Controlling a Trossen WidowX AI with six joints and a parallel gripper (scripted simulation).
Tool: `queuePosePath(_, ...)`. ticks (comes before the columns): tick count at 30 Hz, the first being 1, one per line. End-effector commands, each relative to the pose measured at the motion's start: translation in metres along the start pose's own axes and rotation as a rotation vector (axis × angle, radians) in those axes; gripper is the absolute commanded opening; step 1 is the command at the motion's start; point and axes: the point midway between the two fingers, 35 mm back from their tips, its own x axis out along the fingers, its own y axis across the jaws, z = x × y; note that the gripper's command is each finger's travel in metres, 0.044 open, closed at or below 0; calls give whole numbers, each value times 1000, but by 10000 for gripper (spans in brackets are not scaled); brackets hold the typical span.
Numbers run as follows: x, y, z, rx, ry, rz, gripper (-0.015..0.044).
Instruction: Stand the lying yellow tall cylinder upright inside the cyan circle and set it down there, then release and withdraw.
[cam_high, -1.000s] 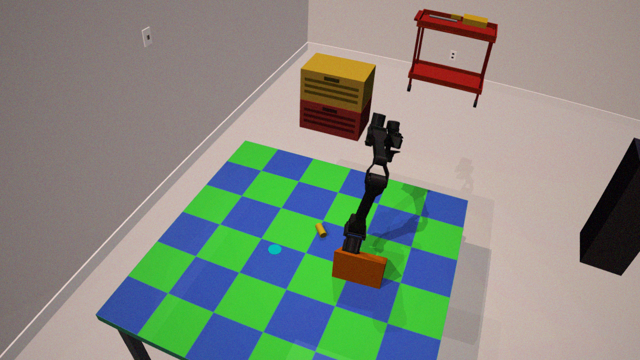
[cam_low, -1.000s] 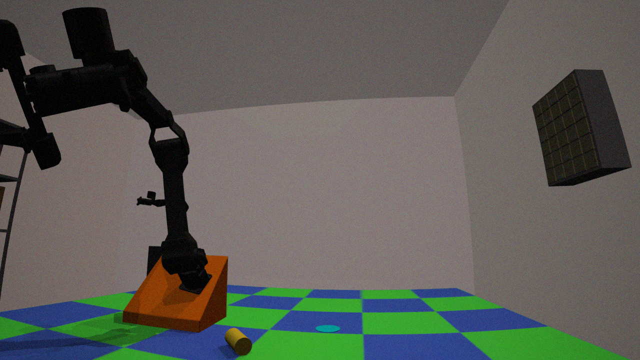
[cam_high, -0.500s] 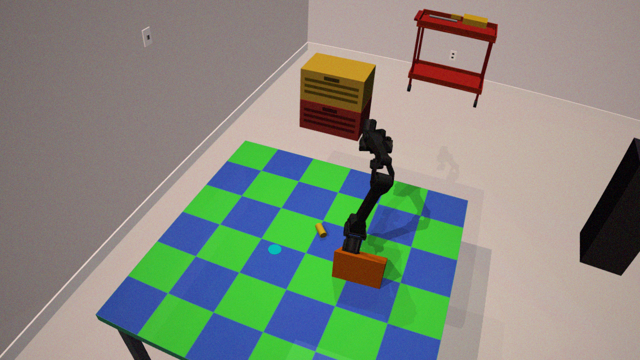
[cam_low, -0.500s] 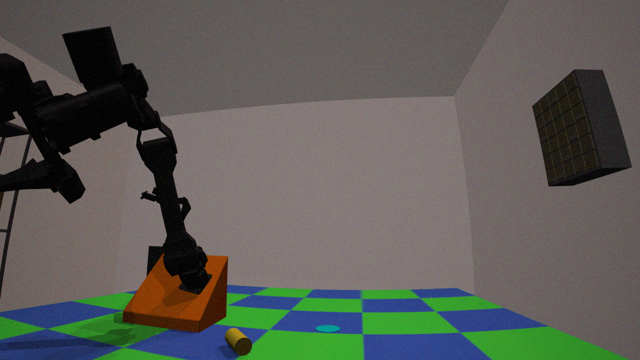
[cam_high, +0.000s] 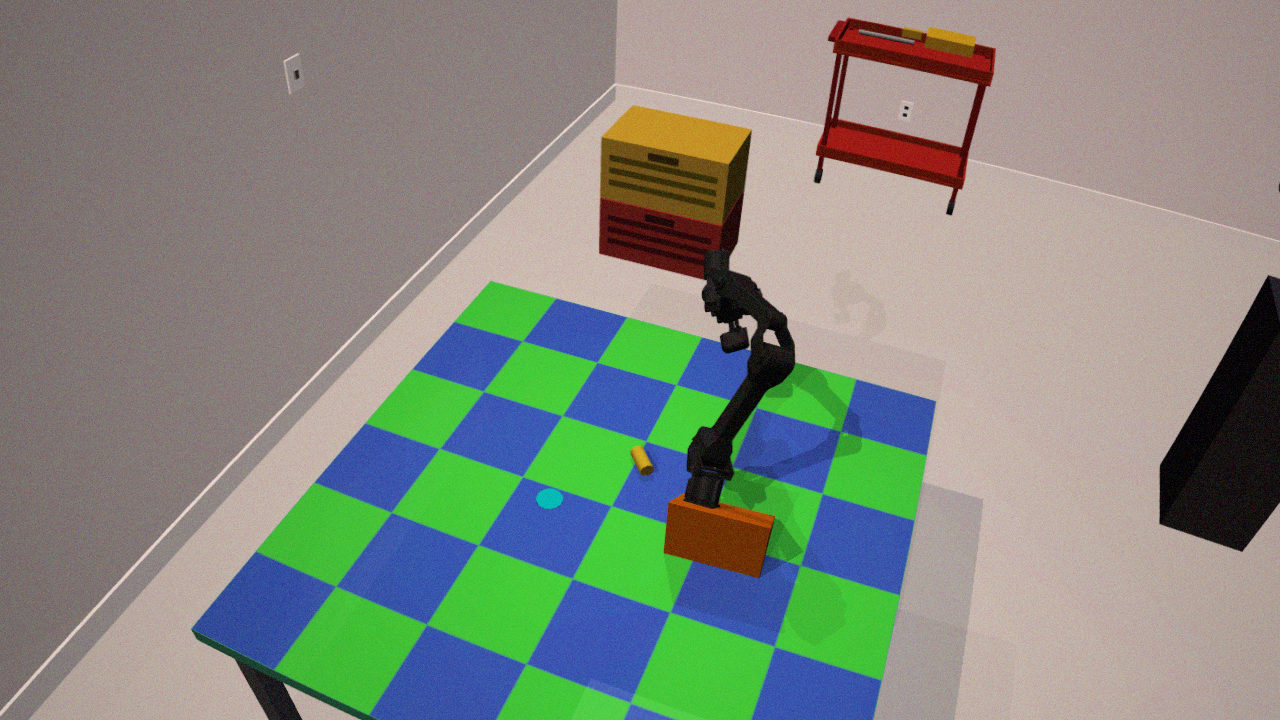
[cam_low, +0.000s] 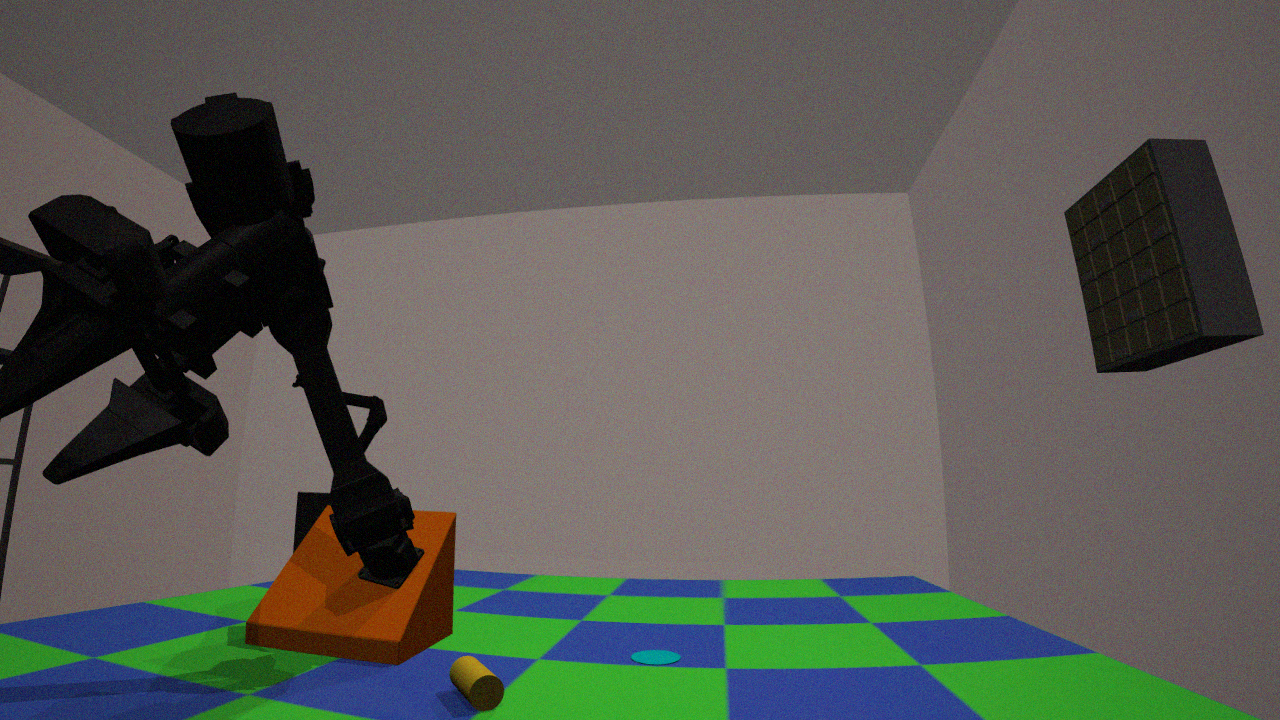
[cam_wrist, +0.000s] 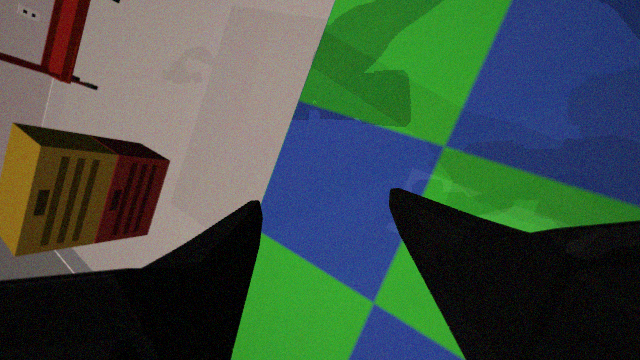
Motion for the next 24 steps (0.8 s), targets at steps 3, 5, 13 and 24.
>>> queuePosePath(3, 1, -11, -30, -117, 82, -23, 309)
queuePosePath(5, 0, -14, -40, -157, 110, -29, 309)
queuePosePath(13, -7, -30, -78, -320, 219, -44, 309)
queuePosePath(24, -23, -56, -125, -554, 358, -51, 309)
